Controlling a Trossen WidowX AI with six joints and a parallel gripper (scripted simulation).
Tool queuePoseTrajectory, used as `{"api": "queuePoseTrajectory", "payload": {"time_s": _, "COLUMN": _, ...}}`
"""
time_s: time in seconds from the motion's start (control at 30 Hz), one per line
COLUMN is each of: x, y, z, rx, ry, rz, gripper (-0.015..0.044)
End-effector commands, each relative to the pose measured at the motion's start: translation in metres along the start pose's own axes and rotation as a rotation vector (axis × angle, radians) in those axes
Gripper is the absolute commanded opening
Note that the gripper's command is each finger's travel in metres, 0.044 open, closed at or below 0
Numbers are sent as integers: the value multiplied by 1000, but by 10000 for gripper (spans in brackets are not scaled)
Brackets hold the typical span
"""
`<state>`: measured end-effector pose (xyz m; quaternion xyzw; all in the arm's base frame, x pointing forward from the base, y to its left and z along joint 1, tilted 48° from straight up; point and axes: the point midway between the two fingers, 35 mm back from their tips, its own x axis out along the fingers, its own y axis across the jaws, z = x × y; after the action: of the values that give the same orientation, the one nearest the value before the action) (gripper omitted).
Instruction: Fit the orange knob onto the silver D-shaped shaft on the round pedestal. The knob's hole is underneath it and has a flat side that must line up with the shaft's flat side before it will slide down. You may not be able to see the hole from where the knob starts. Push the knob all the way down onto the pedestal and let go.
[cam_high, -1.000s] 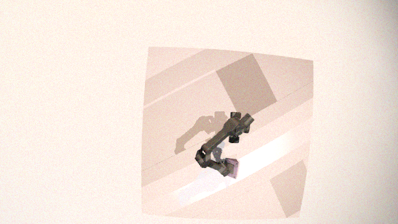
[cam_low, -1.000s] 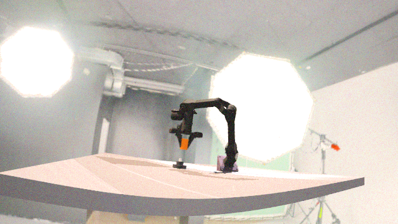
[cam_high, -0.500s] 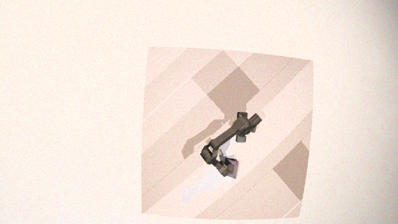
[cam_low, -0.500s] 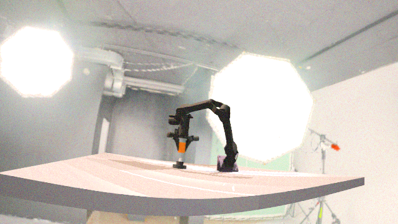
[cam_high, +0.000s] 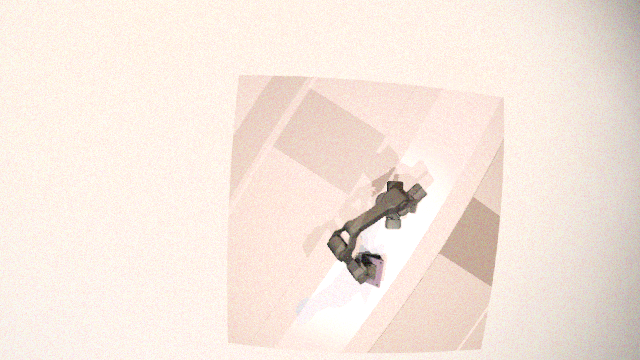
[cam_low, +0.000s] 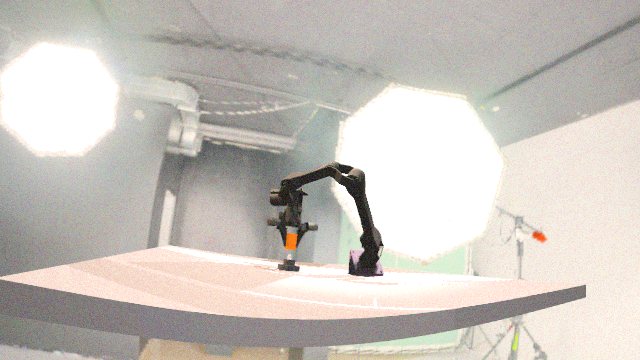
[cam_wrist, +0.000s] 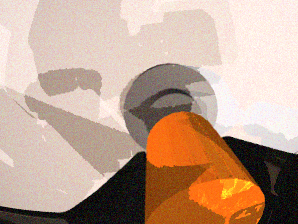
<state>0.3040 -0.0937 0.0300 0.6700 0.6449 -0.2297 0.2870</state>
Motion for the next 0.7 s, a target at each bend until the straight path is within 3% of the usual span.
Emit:
{"api": "queuePoseTrajectory", "payload": {"time_s": 0.0, "x": 10, "y": 0, "z": 0, "rx": 5, "ry": 3, "rz": 0, "gripper": 0}}
{"api": "queuePoseTrajectory", "payload": {"time_s": 0.67, "x": 20, "y": 1, "z": 0, "rx": 1, "ry": 3, "rz": 0, "gripper": 0}}
